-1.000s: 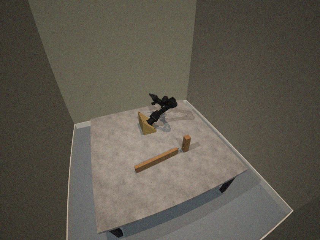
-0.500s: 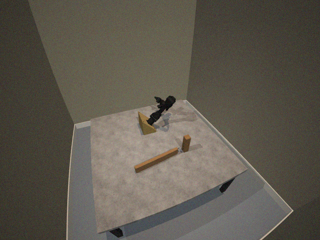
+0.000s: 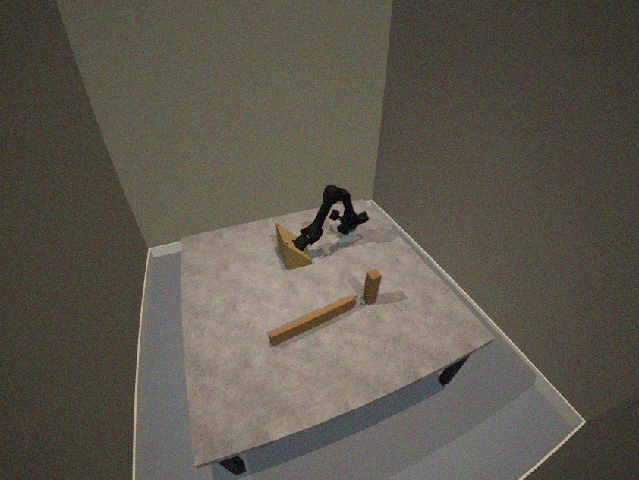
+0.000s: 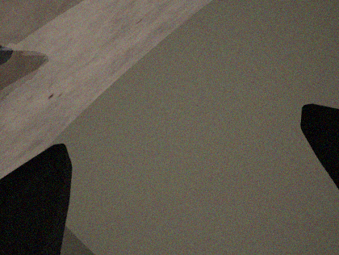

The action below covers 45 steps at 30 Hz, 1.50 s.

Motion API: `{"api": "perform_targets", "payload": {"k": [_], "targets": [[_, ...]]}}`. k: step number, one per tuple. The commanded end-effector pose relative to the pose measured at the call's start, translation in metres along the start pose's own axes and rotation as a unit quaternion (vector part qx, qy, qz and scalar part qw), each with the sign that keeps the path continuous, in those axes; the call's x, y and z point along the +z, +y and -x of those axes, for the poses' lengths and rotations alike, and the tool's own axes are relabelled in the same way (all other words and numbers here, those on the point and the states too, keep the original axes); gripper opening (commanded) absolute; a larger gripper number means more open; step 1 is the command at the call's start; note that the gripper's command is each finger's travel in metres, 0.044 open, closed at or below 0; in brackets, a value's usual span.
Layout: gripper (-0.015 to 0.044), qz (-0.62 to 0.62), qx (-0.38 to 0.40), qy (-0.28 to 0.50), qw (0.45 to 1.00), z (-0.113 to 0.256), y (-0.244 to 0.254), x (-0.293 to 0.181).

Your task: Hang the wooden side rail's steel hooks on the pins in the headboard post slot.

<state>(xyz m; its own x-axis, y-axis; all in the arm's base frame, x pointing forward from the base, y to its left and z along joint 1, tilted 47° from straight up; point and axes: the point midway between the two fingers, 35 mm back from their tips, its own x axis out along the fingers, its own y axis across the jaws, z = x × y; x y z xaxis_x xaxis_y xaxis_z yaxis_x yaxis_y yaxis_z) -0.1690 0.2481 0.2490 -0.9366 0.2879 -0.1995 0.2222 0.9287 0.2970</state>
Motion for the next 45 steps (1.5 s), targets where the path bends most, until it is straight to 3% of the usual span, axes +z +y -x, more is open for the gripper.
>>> {"api": "perform_targets", "payload": {"k": [1, 14, 20, 28, 34, 45], "targets": [[0.0440, 0.025, 0.103, -0.044, 0.993, 0.039, 0.045, 0.013], [0.0440, 0.048, 0.370, -0.185, 0.909, 0.200, 0.123, 0.044], [0.0440, -0.071, 0.457, -0.202, 0.864, 0.269, 0.114, 0.080], [0.0440, -0.225, 0.582, -0.185, 0.760, 0.364, 0.069, 0.115], [0.0440, -0.342, 0.669, -0.138, 0.645, 0.425, 0.014, 0.140], [0.0440, -0.468, 0.777, 0.012, 0.421, 0.495, -0.099, 0.152]]}}
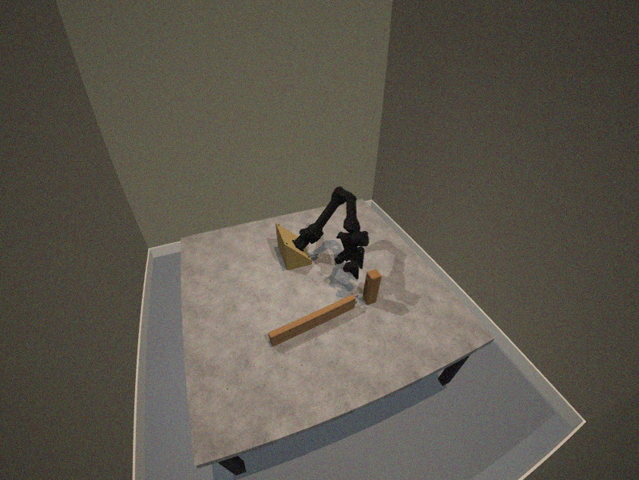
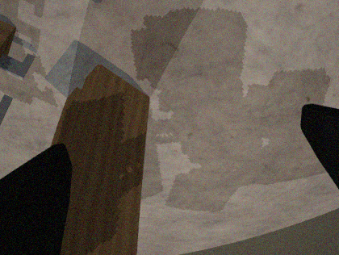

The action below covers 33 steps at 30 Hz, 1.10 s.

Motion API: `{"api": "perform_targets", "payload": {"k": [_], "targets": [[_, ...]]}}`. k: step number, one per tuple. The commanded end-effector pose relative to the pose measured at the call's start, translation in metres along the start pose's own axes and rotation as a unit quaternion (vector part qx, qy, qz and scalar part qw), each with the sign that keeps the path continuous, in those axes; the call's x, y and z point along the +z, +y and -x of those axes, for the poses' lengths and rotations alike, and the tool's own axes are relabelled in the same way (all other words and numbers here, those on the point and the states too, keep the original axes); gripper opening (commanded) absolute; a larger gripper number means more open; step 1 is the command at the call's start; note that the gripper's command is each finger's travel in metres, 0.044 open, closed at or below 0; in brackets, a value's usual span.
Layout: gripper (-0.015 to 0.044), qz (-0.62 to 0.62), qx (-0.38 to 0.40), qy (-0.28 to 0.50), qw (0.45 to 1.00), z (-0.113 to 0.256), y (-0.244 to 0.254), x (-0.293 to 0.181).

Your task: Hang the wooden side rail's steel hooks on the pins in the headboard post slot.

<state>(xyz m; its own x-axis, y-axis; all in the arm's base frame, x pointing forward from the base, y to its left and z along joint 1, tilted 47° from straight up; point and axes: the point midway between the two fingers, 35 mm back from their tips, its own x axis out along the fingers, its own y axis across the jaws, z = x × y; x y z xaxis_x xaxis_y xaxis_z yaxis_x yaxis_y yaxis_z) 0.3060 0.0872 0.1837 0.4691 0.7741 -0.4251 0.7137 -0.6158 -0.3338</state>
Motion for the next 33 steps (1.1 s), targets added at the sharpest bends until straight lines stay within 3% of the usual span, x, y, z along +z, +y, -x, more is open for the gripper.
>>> {"api": "perform_targets", "payload": {"k": [1, 27, 33], "targets": [[0.0440, -0.110, 0.047, 0.019, 0.993, 0.029, 0.038, 0.009], [0.0440, -0.126, 0.054, 0.023, 0.990, 0.033, 0.043, 0.010], [0.0440, -0.061, 0.042, -0.021, 0.997, 0.035, 0.059, -0.002]]}}
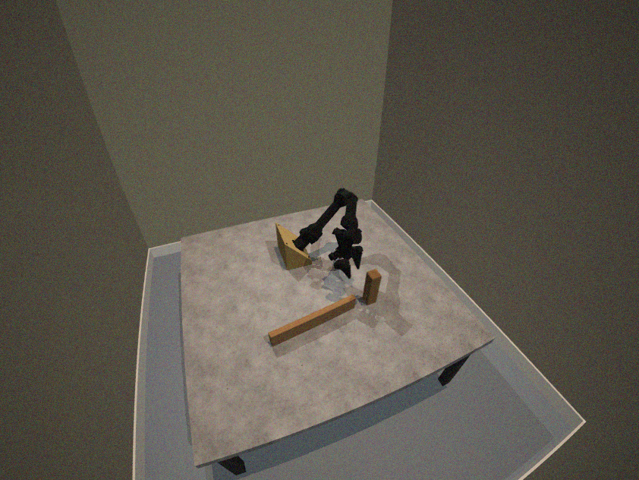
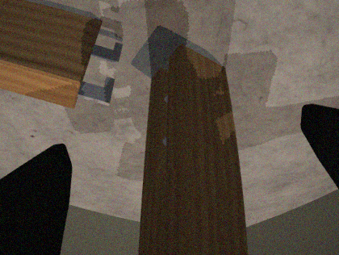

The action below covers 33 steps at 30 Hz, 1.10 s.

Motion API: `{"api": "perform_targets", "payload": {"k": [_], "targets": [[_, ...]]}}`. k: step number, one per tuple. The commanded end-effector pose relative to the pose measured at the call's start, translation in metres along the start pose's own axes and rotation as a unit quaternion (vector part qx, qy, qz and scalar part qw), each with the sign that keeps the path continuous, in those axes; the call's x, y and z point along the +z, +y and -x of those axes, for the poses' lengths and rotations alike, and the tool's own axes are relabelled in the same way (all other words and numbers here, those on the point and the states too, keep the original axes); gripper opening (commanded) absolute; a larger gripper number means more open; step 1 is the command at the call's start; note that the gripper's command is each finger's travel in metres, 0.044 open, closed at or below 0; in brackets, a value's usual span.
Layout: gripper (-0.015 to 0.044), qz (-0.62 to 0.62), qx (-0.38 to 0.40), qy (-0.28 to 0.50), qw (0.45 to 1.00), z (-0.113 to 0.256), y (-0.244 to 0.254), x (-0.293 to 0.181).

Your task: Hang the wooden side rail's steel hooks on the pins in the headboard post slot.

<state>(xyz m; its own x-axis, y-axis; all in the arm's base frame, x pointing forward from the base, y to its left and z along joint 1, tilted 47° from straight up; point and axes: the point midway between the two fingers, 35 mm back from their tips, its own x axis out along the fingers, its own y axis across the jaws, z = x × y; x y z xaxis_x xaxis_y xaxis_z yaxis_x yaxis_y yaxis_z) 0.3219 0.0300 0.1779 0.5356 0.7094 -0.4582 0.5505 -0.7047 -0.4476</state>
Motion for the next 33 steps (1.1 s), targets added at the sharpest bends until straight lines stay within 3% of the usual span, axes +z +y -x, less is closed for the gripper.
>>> {"api": "perform_targets", "payload": {"k": [1, 14, 33], "targets": [[0.0440, 0.053, -0.009, -0.033, 0.998, -0.001, 0.012, -0.011], [0.0440, 0.234, -0.099, -0.118, 0.960, 0.001, 0.040, -0.038], [0.0440, 0.236, -0.101, -0.119, 0.959, 0.001, 0.040, -0.038]]}}
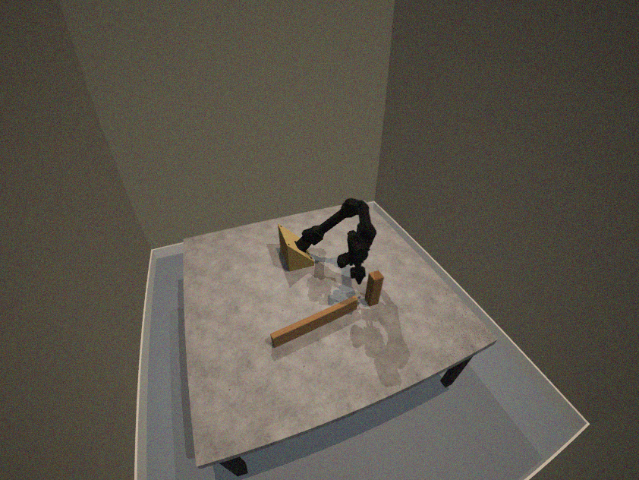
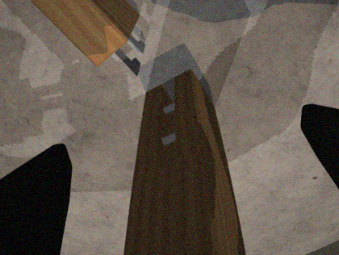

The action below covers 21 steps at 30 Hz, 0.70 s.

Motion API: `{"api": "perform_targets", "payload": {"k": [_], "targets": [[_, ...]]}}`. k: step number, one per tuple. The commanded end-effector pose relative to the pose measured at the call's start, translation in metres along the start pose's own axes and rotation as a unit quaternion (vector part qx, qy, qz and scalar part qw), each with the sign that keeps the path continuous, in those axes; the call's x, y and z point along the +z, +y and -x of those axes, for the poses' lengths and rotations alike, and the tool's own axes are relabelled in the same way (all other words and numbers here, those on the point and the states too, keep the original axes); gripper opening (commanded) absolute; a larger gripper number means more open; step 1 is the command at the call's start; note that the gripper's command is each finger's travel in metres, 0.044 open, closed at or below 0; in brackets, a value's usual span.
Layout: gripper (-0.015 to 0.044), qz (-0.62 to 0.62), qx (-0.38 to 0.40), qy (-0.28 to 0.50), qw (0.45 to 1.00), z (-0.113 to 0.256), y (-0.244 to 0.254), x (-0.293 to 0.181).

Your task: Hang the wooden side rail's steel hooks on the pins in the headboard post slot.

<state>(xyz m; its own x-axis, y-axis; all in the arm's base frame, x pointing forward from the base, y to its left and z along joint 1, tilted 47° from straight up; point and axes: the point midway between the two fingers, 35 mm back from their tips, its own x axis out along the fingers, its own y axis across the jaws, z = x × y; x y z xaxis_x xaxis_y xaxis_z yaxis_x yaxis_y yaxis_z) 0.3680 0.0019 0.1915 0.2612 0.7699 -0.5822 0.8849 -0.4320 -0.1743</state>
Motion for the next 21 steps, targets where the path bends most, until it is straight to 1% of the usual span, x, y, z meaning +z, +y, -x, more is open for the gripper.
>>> {"api": "perform_targets", "payload": {"k": [1, 8, 13, 18, 21], "targets": [[0.0440, 0.001, -0.001, -0.003, 1.000, -0.001, 0.000, 0.002], [0.0440, 0.017, -0.003, -0.008, 1.000, -0.001, 0.006, 0.004], [0.0440, 0.132, -0.028, -0.040, 0.990, -0.005, 0.044, 0.026], [0.0440, 0.251, -0.067, -0.062, 0.964, -0.013, 0.078, 0.056], [0.0440, 0.285, -0.081, -0.066, 0.953, -0.015, 0.086, 0.066]]}}
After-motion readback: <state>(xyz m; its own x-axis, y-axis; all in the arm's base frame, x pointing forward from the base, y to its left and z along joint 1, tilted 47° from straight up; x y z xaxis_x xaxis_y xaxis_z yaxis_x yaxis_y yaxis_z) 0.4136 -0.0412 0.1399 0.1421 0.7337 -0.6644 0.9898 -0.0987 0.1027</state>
